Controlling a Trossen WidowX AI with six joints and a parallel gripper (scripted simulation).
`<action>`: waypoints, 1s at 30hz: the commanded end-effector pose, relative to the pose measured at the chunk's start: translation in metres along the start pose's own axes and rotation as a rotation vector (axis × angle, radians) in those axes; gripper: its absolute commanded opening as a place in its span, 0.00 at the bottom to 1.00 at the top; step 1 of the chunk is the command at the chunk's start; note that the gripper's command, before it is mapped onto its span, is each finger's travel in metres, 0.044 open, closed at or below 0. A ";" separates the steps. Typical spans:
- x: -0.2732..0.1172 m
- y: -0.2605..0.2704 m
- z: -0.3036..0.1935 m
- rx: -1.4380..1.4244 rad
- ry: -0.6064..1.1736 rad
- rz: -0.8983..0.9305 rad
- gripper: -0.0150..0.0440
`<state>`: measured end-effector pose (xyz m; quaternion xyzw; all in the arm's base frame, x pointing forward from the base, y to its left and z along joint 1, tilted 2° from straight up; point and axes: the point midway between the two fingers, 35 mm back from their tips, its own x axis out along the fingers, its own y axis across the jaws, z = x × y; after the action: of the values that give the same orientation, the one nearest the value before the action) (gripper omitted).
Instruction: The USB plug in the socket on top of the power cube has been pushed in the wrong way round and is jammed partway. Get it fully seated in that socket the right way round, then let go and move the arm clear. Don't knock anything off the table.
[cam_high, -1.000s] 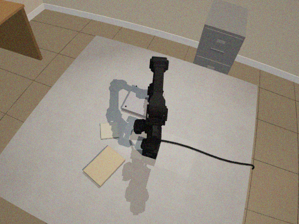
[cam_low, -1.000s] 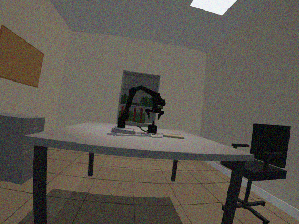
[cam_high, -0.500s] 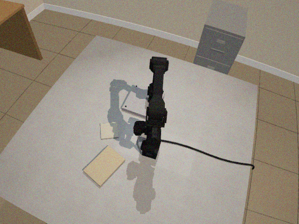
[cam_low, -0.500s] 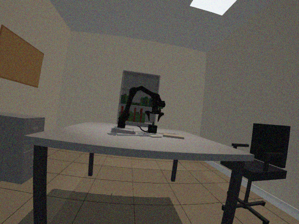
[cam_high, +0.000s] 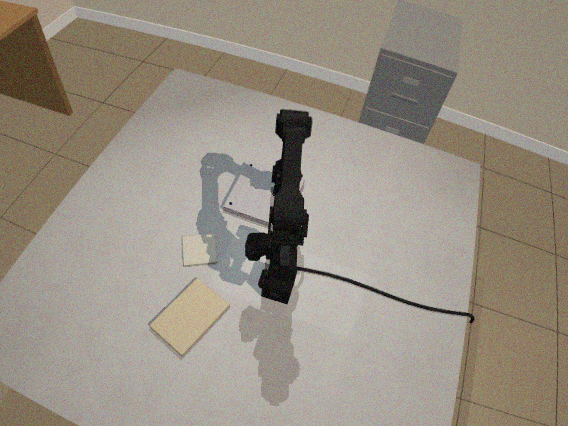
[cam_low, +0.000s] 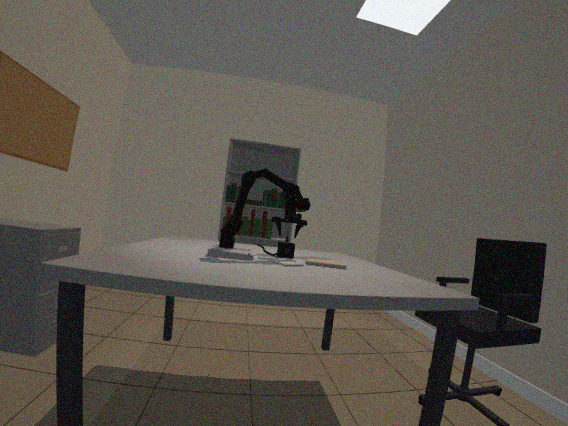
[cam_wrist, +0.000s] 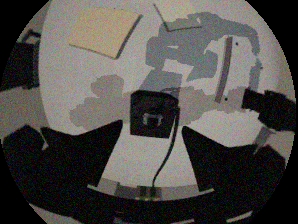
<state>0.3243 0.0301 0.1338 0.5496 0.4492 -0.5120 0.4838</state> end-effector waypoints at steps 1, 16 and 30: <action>0.000 0.000 0.000 0.000 0.000 0.001 0.78; 0.000 0.000 0.000 0.000 0.000 0.001 0.25; 0.000 0.000 0.000 0.000 0.000 0.001 0.25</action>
<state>0.3244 0.0301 0.1339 0.5498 0.4490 -0.5119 0.4839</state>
